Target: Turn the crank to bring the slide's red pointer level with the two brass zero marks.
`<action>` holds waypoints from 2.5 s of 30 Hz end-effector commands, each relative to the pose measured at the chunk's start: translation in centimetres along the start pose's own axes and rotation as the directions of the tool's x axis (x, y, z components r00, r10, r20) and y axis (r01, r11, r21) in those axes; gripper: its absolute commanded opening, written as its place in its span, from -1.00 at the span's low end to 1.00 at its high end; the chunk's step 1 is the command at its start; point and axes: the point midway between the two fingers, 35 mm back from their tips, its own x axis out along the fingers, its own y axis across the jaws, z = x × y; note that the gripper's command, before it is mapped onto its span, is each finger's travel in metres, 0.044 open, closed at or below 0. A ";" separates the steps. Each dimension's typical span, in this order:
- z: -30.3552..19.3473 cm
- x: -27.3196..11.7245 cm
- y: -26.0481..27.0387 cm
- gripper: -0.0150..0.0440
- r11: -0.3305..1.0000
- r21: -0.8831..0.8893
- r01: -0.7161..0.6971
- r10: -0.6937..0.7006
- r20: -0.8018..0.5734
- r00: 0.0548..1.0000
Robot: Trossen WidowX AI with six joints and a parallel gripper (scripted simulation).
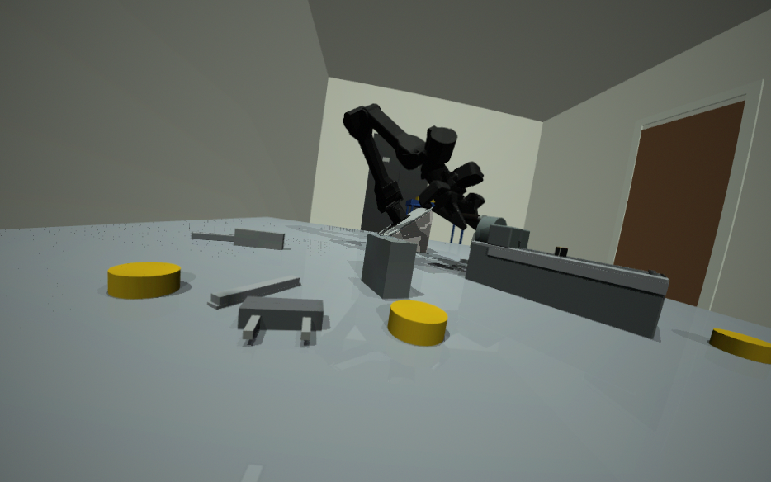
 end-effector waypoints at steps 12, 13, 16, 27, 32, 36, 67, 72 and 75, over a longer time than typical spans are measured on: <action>3.3 -3.2 0.0 1.00 1.000 0.001 -0.002 0.002 0.000 1.000; 3.5 -3.5 0.1 1.00 1.000 0.001 -0.002 0.002 0.000 1.000; 3.9 -3.8 0.1 1.00 1.000 0.001 -0.003 0.003 0.000 1.000; 7.9 -6.8 0.2 1.00 1.000 0.016 -0.001 0.002 -0.006 1.000; 9.7 -5.6 0.1 1.00 0.997 0.079 0.025 -0.022 -0.029 0.999; 11.1 -4.5 0.1 1.00 0.991 0.128 0.048 -0.042 -0.047 0.998; 12.8 4.6 1.5 1.00 0.924 0.339 0.174 -0.141 -0.120 0.983; 12.8 4.6 1.5 1.00 0.924 0.339 0.174 -0.141 -0.120 0.983; 12.8 4.6 1.5 1.00 0.924 0.339 0.174 -0.141 -0.120 0.983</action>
